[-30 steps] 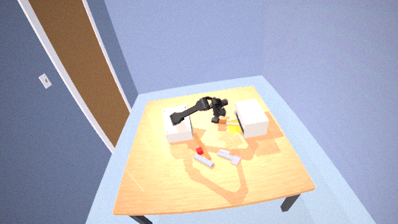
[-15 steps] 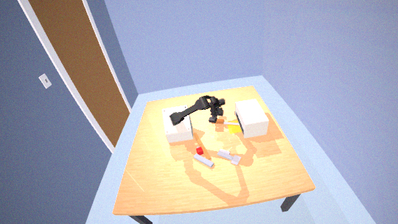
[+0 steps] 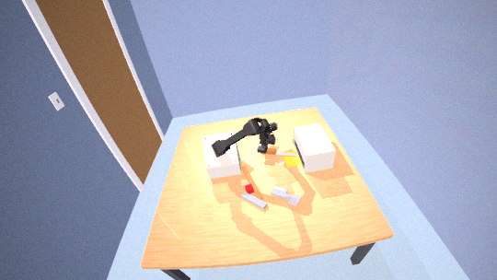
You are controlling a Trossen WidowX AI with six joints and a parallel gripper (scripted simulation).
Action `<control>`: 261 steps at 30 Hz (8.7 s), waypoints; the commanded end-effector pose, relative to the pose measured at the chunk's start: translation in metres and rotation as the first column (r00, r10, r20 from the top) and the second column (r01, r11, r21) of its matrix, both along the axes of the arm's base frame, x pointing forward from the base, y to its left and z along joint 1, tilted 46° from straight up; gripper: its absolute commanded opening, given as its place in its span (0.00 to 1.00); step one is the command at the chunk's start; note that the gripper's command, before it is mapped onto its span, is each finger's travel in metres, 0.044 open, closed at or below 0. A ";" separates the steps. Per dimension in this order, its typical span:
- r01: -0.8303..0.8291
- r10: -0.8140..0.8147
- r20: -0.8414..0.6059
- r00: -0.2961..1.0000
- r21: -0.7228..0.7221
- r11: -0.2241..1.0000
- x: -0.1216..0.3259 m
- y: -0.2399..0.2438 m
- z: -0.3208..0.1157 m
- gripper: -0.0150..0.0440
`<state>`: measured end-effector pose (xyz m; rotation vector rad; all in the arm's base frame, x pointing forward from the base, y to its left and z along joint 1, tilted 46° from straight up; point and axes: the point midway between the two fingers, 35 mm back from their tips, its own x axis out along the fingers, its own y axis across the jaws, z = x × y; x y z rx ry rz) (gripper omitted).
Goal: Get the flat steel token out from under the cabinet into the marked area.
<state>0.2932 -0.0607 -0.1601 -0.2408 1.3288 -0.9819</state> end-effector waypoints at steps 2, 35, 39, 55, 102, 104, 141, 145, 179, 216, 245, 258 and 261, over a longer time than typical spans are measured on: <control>0.001 -0.001 -0.006 1.000 -0.001 1.000 -0.012 0.004 -0.004 0.25; 0.000 0.000 -0.006 1.000 0.004 1.000 -0.052 0.026 -0.020 0.25; 0.001 -0.001 -0.006 1.000 0.003 1.000 -0.056 0.029 -0.020 0.25; -0.053 0.053 -0.062 0.997 0.010 0.999 -0.060 0.032 -0.020 0.25; -0.300 0.312 -0.313 0.897 0.088 0.950 -0.061 0.033 -0.021 0.25; -0.309 0.322 -0.323 0.890 0.092 0.946 -0.061 0.033 -0.021 0.25; -0.467 0.499 -0.482 0.720 0.196 0.862 -0.061 0.033 -0.021 0.25; -0.481 0.516 -0.497 0.698 0.209 0.851 -0.061 0.033 -0.021 0.25; -0.540 0.587 -0.557 0.587 0.271 0.797 -0.055 0.017 -0.006 0.25; -0.543 0.590 -0.563 0.579 0.274 0.794 -0.046 -0.015 0.026 0.25; -0.543 0.589 -0.564 0.578 0.273 0.794 -0.046 -0.039 0.050 0.25; -0.543 0.589 -0.565 0.578 0.273 0.794 -0.047 -0.049 0.060 0.25; -0.543 0.589 -0.565 0.578 0.273 0.794 -0.048 -0.051 0.062 0.25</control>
